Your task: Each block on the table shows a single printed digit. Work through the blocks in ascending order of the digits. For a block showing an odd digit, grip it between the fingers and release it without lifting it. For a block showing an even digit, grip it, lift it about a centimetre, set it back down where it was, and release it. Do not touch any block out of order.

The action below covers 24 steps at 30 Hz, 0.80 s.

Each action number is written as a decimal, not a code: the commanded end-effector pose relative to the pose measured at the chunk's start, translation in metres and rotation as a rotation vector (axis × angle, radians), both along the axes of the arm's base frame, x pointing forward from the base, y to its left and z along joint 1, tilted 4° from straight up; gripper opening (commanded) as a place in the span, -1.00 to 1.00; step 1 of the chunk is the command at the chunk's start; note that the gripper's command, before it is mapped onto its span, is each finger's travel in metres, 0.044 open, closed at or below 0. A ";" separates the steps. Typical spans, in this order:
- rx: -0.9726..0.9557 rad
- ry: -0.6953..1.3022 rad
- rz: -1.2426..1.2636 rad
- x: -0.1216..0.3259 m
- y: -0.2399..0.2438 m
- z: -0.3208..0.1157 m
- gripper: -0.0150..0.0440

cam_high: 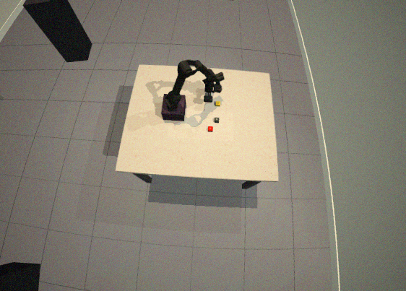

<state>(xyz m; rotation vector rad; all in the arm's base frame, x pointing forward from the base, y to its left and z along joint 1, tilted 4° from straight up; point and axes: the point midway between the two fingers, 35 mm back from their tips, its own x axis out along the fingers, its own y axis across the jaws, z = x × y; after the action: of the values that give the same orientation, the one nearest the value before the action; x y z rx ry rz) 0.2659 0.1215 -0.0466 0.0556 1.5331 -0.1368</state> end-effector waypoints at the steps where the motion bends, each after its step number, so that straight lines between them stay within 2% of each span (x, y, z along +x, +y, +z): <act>1: -0.002 0.007 0.004 -0.002 -0.001 -0.010 0.86; 6: -0.002 0.007 0.004 -0.002 -0.002 -0.015 0.86; 17: -0.002 0.007 0.004 -0.002 -0.002 -0.015 -0.08; 24: -0.002 0.007 0.004 -0.002 -0.002 -0.015 -0.08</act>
<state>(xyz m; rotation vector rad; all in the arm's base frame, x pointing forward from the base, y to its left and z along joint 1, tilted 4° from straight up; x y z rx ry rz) 0.2638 0.1197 -0.0615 0.0525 1.5407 -0.1398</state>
